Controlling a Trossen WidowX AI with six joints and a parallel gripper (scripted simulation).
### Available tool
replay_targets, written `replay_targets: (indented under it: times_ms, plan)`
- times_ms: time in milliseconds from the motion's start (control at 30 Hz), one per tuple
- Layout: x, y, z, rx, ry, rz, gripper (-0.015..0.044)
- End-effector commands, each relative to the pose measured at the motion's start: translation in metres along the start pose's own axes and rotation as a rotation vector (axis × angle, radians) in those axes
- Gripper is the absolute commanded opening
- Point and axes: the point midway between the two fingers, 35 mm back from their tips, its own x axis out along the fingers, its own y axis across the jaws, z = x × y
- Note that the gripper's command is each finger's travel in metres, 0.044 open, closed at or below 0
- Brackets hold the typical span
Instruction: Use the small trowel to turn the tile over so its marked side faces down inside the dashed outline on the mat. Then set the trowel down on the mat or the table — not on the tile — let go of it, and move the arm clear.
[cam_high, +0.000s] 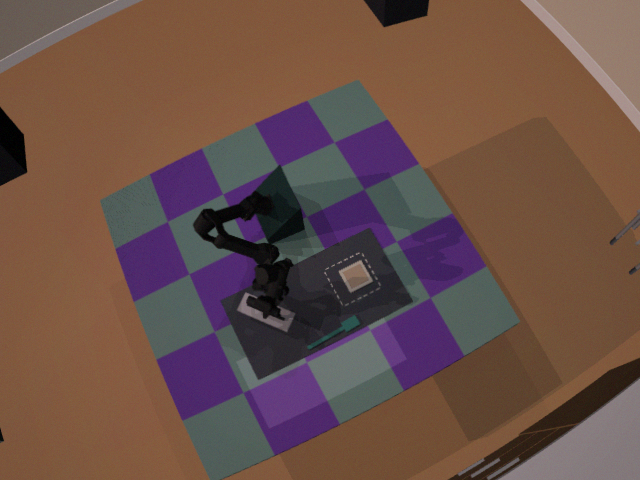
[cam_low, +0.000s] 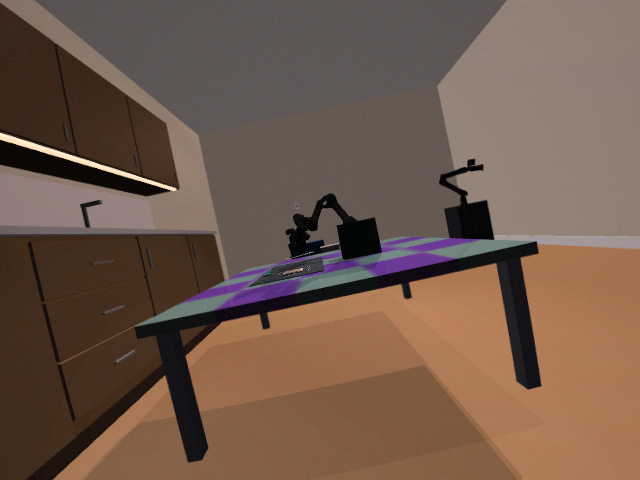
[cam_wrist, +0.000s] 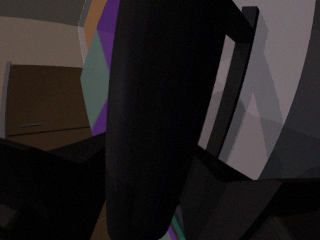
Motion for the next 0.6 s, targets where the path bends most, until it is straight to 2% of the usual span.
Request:
replay_targets:
  times_ms: [0,267,567]
  plan:
    - [0.007,0.005,0.015,0.095,-0.088,0.004,0.0000]
    - [0.021,0.001,0.047,0.255,-0.269,-0.009,0.0000]
    - [0.024,-0.002,0.047,0.258,-0.273,-0.009,0.0000]
